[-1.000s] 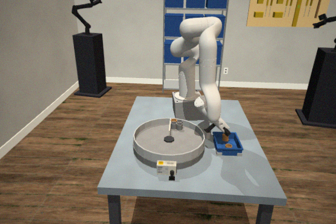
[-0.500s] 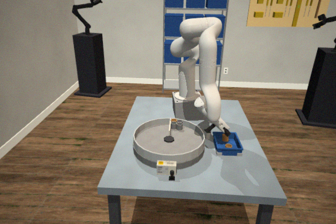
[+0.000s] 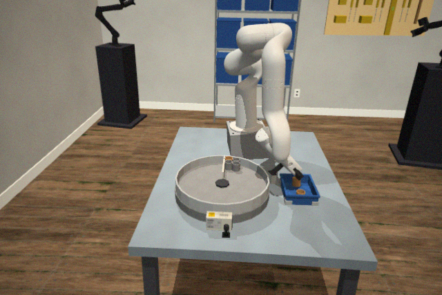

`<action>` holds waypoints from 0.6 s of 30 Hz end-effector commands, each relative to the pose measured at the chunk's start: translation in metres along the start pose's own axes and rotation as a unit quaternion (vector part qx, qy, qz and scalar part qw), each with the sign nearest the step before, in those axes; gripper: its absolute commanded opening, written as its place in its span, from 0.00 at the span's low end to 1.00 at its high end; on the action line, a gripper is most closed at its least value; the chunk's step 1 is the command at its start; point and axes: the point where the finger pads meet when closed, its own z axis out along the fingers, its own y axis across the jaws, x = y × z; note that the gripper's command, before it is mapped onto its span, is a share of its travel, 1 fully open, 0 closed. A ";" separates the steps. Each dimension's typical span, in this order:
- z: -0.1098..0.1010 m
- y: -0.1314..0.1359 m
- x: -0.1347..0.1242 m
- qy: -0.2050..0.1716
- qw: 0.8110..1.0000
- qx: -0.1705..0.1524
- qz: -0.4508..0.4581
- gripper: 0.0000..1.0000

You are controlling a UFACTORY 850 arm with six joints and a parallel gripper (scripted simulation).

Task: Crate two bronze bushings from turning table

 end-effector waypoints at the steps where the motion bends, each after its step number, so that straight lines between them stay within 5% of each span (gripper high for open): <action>1: 0.000 -0.001 0.001 0.001 1.000 0.001 0.000 0.00; 18: 0.003 -0.001 0.003 0.001 1.000 0.001 0.000 0.00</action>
